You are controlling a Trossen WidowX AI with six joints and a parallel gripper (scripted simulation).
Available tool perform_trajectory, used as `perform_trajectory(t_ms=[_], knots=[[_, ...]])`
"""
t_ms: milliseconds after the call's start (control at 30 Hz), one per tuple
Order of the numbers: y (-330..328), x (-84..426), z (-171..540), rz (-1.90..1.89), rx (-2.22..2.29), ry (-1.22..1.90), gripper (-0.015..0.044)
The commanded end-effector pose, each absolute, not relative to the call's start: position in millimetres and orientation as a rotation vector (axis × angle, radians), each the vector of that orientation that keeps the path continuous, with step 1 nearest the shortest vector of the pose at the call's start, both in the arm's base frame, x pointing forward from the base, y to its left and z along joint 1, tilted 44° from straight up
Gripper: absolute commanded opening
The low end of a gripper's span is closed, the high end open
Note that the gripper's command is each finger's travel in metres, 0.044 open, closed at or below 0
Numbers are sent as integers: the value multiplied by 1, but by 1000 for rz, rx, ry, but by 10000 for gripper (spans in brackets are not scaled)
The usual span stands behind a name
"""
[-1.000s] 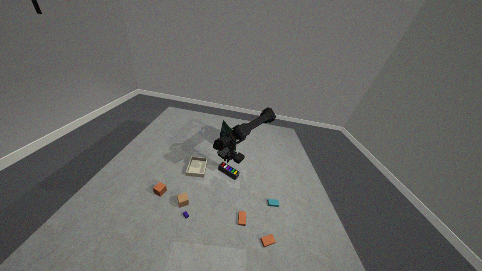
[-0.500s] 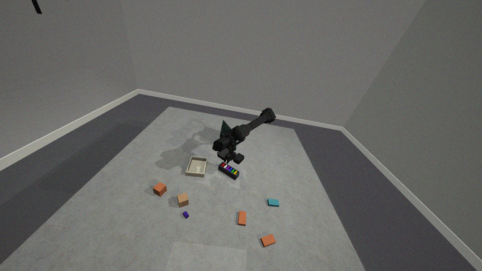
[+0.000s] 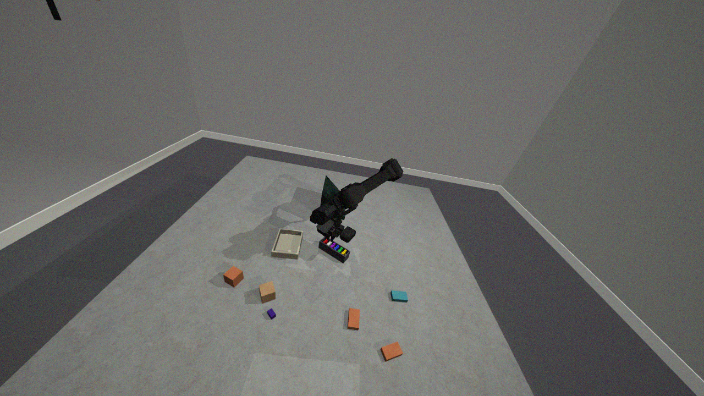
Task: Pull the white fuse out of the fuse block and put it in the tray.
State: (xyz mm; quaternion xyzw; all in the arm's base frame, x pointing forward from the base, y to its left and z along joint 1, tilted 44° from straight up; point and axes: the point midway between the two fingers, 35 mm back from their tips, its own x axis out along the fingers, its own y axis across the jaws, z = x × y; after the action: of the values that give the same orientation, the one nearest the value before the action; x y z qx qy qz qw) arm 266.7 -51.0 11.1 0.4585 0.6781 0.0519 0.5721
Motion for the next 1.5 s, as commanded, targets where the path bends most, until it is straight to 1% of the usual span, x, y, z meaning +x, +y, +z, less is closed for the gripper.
perform_trajectory(t_ms=[0,1133,1467], knots=[[-48,267,8,123,1084,1586,68],[-37,268,-3,124,1085,1586,68],[-38,268,-3,123,1076,1591,2]])
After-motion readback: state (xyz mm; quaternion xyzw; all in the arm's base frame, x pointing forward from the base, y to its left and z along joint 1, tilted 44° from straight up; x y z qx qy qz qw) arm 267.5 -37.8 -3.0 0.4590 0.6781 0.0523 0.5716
